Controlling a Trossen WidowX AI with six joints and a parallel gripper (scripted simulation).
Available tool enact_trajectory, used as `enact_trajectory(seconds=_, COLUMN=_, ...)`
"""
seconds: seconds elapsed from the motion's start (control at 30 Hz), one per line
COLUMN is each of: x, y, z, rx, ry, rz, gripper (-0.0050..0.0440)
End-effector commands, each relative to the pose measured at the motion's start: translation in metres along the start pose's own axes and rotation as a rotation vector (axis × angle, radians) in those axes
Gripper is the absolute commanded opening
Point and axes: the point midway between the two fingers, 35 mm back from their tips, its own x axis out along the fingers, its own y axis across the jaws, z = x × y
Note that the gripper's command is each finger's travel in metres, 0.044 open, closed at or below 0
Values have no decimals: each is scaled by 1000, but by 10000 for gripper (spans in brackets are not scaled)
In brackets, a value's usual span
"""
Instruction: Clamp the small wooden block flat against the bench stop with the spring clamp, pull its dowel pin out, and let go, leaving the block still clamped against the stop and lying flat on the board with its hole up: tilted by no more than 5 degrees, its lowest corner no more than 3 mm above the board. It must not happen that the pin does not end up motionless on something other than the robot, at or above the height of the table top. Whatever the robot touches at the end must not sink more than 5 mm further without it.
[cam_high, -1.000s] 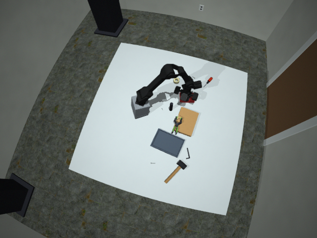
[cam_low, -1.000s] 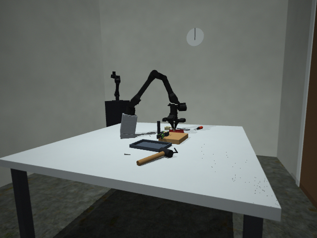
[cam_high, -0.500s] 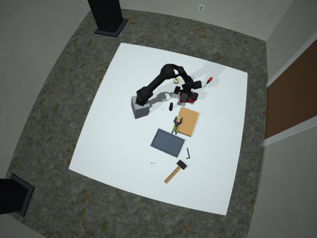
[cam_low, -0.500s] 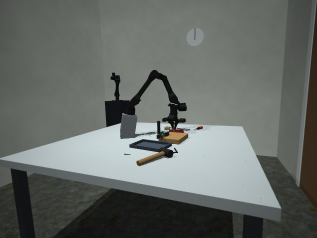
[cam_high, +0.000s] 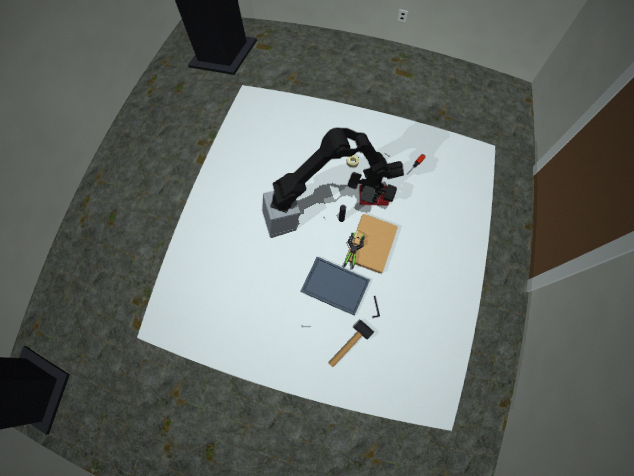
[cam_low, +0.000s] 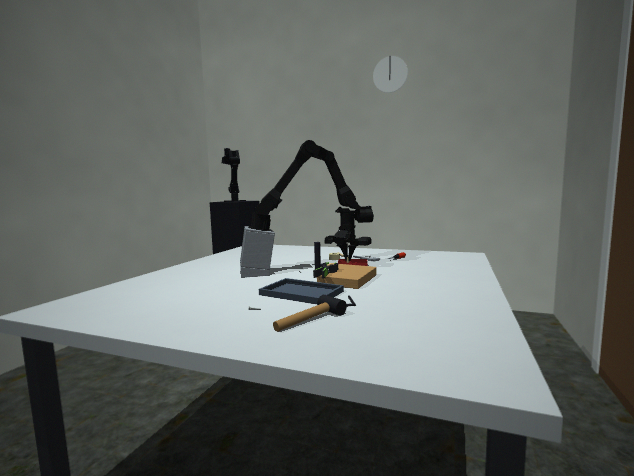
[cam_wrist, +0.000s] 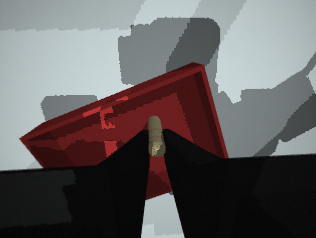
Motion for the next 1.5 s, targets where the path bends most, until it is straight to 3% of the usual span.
enact_trajectory(seconds=0.0, x=2, y=-1, z=1, rx=3, ry=-4, rz=-2, gripper=0)
enact_trajectory(seconds=0.57, x=1, y=0, z=0, rx=0, ry=0, rz=0, gripper=10)
enact_trajectory(seconds=0.93, x=1, y=0, z=0, rx=0, ry=0, rz=0, gripper=120)
enact_trajectory(seconds=1.47, x=1, y=0, z=0, rx=0, ry=0, rz=0, gripper=120)
